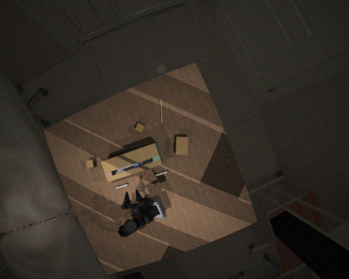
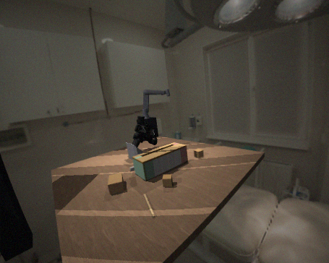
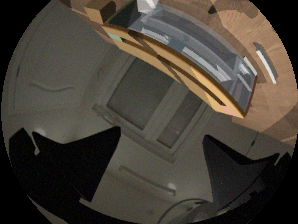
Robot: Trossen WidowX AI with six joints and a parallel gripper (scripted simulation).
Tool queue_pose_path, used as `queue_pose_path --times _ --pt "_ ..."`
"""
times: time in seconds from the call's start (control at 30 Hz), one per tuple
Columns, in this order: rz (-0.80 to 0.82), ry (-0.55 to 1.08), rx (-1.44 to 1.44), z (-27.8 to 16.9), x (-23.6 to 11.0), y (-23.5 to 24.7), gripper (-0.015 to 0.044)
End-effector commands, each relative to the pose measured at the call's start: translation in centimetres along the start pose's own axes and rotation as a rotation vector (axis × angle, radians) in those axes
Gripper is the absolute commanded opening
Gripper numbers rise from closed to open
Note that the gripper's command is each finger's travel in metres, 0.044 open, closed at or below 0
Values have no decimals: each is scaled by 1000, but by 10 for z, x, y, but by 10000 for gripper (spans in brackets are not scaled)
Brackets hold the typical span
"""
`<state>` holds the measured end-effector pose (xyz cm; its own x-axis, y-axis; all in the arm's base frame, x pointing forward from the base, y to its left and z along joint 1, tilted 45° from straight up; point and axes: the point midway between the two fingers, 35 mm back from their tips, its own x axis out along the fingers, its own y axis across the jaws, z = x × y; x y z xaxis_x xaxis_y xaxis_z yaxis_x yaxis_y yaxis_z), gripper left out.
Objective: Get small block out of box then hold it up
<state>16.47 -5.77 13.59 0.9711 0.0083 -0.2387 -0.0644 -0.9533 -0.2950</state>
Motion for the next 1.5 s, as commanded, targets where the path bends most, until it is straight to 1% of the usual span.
queue_pose_path --times 0.0,0.07,0.3,0.53,0.7,0.97,1.1,1.3,1.33,1.47 --pt "-1 -3 -14 0 0 0 400" --pt "-8 -30 -123 -3 1 -1 400" --pt "-109 -164 -717 -18 7 -4 400" --pt "-324 -236 -1329 -25 19 -6 400" --pt "-462 -254 -1559 -28 27 -6 400" --pt "-662 -214 -1914 -29 38 -5 400" --pt "-788 -174 -2081 -28 45 -5 400" --pt "-967 -71 -2329 -26 54 -6 400" --pt "-1016 -51 -2364 -25 57 -6 400" --pt "-1142 52 -2519 -23 63 -7 400"
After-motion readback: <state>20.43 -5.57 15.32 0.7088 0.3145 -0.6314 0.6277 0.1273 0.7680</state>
